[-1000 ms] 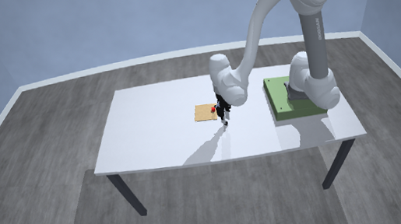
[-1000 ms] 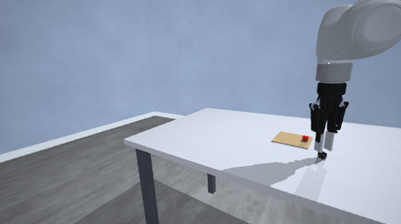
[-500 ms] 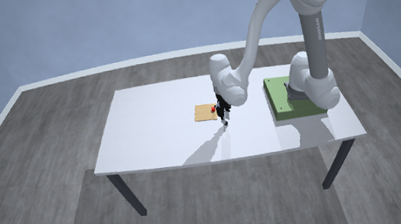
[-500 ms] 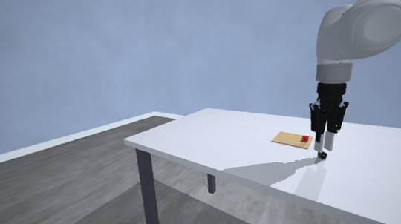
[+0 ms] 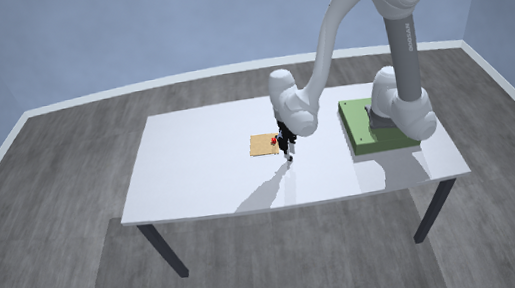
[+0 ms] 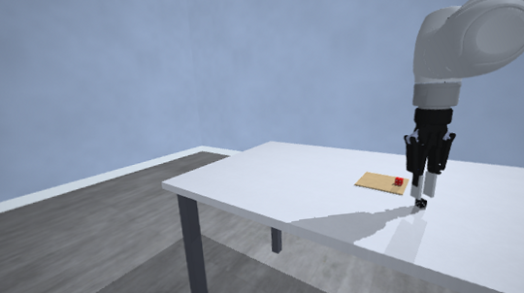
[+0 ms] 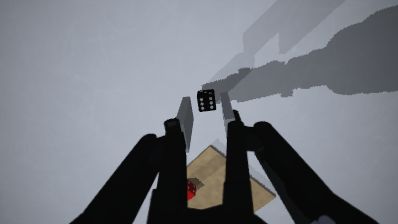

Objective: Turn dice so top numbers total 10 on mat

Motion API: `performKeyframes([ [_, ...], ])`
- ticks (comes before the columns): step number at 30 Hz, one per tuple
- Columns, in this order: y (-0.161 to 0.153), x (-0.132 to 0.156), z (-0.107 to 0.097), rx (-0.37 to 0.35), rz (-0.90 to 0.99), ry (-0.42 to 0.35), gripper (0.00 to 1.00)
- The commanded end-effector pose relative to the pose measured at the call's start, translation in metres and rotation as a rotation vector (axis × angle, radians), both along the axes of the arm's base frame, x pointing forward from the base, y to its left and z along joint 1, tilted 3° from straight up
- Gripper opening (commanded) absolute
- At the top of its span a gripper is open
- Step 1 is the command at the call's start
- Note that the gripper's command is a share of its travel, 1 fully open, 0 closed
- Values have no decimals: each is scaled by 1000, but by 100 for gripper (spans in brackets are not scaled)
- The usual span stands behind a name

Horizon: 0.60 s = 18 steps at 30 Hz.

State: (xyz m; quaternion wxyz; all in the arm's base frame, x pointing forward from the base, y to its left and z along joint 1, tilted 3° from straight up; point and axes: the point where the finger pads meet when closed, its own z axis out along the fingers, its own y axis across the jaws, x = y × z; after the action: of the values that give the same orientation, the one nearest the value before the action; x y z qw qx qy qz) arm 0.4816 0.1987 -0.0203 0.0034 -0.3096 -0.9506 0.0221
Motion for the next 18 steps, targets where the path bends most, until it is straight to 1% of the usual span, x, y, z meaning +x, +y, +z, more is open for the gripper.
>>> performKeyframes([
  [1, 0, 0, 0, 0, 0, 0, 21],
  [10, 0, 0, -1, 0, 0, 0, 21],
  [18, 0, 0, -10, 0, 0, 0, 21],
])
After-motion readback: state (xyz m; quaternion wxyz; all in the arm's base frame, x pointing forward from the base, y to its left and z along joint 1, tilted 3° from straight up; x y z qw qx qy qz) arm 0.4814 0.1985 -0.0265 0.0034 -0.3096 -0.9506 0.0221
